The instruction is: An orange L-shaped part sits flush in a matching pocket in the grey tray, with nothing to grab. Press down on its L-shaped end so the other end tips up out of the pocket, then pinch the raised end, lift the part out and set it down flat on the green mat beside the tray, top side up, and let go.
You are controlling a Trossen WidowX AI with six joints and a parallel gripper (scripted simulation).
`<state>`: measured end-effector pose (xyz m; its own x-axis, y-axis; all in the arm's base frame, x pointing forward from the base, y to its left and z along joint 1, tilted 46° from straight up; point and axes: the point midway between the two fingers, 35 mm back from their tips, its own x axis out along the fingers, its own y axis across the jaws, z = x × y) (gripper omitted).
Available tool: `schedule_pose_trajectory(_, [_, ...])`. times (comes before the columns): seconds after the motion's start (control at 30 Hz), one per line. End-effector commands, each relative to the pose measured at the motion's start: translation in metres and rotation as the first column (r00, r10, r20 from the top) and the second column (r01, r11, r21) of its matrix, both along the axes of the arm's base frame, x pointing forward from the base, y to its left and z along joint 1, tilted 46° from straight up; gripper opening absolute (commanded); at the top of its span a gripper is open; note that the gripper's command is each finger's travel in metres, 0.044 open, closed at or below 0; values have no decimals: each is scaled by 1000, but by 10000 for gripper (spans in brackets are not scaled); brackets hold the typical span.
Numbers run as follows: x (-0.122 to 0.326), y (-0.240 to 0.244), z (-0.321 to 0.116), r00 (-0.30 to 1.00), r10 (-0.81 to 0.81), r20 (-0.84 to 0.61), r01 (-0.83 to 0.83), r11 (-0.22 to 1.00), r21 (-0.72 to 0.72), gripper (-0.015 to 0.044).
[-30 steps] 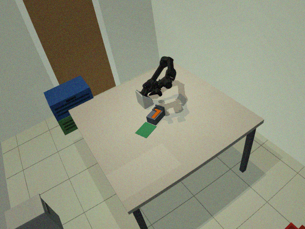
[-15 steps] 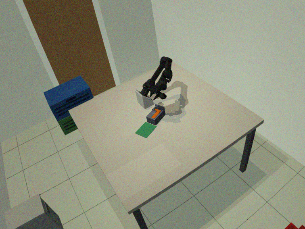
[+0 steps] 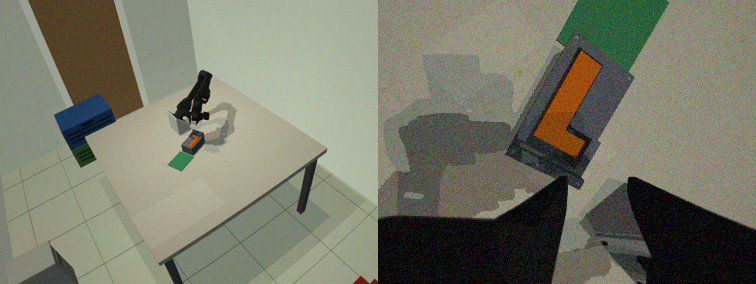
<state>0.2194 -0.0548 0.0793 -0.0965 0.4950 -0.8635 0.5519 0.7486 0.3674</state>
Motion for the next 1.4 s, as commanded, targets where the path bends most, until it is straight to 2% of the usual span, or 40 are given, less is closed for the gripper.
schedule_pose_trajectory(0.0, [1, 25, -3, 744, 394, 540, -538, 832, 136, 180])
schedule_pose_trajectory(0.17, [1, 26, -3, 571, 492, 657, -677, 735, 38, 180])
schedule_pose_trajectory(0.23, [1, 26, -3, 542, 506, 671, -695, 719, 21, 180])
schedule_pose_trajectory(0.83, [1, 26, -3, 542, 506, 671, -695, 719, 21, 180])
schedule_pose_trajectory(1.13, [2, 79, -52, 541, 504, 673, -695, 719, 21, 180])
schedule_pose_trajectory(1.37, [2, 80, -54, 541, 504, 673, -695, 718, 21, 180])
